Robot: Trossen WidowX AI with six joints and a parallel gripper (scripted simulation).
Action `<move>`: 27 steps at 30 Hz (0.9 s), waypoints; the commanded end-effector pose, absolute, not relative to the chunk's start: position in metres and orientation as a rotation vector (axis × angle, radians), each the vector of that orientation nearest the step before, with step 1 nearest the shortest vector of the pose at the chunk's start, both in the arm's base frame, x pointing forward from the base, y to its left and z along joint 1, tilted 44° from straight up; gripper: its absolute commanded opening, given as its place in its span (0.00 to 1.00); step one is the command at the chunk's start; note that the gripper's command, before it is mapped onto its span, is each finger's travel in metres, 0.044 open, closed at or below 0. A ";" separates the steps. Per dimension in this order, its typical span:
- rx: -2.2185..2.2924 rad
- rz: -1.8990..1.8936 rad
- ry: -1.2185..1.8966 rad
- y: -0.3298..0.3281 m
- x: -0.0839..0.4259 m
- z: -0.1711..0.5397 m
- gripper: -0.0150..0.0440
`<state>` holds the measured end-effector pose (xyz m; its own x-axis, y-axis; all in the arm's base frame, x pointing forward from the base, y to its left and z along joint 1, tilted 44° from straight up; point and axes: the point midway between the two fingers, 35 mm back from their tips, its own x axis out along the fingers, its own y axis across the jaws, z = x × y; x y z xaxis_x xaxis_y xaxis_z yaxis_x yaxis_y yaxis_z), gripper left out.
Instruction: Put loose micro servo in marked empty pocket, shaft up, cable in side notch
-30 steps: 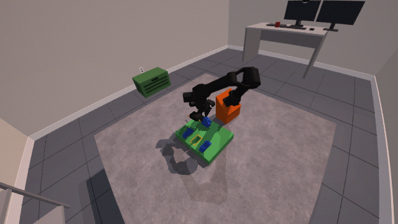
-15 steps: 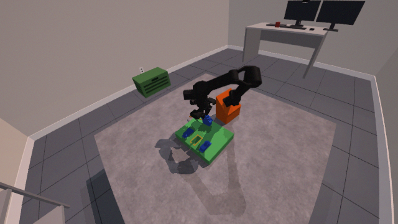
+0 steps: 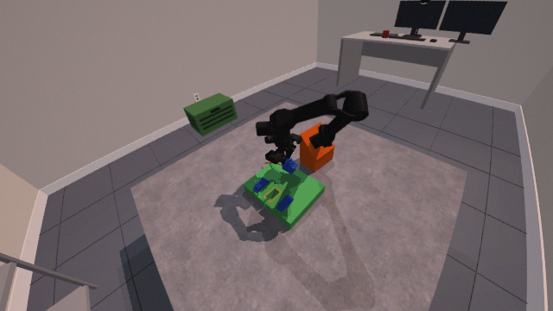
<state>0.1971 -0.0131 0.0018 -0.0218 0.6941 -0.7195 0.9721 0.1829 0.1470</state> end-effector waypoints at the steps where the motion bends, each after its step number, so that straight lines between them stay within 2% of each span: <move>1: 1.574 -0.521 1.777 -0.013 0.206 0.003 0.25; 9: 1.574 -0.519 1.776 -0.011 0.238 0.004 0.25; 27: 1.564 -0.502 1.778 0.020 0.231 0.034 0.25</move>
<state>0.2332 0.0176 0.0320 -0.0200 0.6897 -0.7238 0.9683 0.1935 0.1577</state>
